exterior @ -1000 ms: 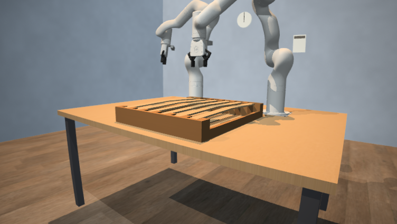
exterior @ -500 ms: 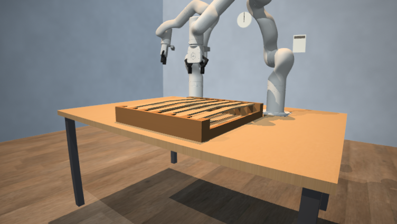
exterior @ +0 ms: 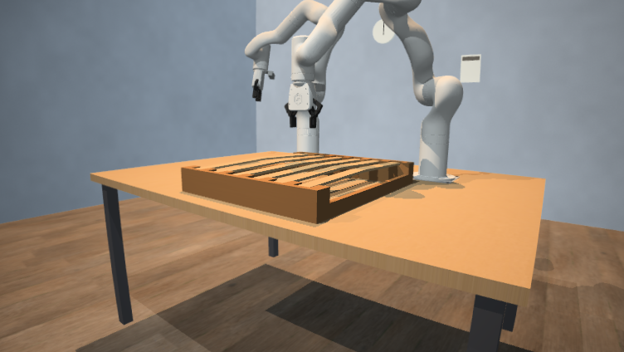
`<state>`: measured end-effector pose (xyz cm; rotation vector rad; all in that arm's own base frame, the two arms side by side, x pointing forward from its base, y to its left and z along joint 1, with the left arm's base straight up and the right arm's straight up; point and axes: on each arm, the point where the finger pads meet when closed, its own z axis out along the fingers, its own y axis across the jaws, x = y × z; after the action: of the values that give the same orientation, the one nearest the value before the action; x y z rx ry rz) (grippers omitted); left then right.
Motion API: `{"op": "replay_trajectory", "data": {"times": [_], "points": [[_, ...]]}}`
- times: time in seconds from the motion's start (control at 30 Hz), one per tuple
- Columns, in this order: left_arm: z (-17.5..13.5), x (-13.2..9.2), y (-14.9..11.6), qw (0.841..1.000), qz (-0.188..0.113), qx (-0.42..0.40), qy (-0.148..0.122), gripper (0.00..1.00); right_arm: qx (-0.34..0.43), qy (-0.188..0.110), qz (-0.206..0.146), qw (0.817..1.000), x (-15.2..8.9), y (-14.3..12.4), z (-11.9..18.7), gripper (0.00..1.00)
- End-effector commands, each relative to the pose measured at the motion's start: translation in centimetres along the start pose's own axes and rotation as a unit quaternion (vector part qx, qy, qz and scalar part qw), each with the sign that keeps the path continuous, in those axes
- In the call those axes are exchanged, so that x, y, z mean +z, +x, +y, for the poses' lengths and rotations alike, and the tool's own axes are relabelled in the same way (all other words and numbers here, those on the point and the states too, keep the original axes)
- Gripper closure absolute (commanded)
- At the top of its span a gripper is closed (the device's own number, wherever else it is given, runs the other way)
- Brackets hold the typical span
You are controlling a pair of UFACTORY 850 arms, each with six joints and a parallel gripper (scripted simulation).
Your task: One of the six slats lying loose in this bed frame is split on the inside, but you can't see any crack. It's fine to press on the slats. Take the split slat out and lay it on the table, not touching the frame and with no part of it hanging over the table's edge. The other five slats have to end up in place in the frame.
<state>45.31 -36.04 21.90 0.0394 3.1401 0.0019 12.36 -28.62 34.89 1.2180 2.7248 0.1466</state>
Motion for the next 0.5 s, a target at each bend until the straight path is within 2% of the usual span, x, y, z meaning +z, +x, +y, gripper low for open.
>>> {"op": "replay_trajectory", "data": {"times": [0.0, 0.03, 0.07, 0.47], "points": [[0.0, -0.1, -0.1, 1.0, -0.001, 0.0, 0.0, 0.0, 0.0, 0.0, -0.001, 1.0, -0.1, -0.1, 0.0, 0.0], [0.0, -0.1, -0.1, 1.0, -0.001, 0.0, 0.0, 0.0, 0.0, 0.0, -0.001, 1.0, -0.1, -0.1, 0.0, 0.0], [0.7, 3.9, -3.8, 1.0, -0.001, 0.0, 0.001, 0.0, 0.0, 0.0, -0.001, 1.0, -0.1, -0.1, 0.0, 0.0], [0.7, 3.9, -3.8, 1.0, -0.001, 0.0, 0.001, 0.0, 0.0, 0.0, -0.001, 1.0, -0.1, -0.1, 0.0, 0.0]]}}
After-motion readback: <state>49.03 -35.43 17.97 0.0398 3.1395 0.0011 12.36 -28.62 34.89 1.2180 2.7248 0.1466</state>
